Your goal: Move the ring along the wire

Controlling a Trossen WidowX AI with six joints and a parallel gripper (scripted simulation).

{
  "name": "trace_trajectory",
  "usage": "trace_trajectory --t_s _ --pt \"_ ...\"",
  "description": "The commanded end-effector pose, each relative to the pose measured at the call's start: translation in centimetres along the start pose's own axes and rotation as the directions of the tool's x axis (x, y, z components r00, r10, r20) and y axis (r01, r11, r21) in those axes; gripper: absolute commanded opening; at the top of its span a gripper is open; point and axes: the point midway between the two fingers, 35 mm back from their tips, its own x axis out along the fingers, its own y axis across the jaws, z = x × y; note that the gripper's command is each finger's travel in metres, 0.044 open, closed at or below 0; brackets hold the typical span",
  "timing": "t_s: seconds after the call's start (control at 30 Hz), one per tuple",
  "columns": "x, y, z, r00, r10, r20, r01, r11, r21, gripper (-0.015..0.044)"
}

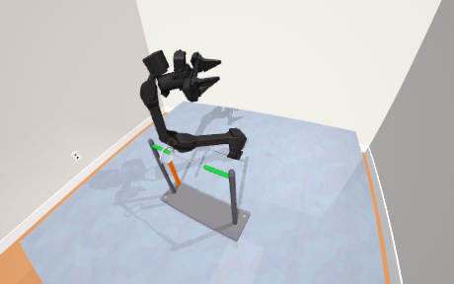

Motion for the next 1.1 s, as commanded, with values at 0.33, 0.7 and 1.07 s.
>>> trace_trajectory --t_s 0.33,0.7,1.07 --pt "1.6 3.9 -1.9 0.986 -0.168 0.023 0.169 0.98 -0.106 0.016" --pt "5.1 5.8 -4.3 0.932 -0.36 0.048 0.362 0.91 -0.203 0.016" --pt "8.9 4.3 -6.9 0.833 -0.55 0.057 0.542 0.792 -0.28 0.016"
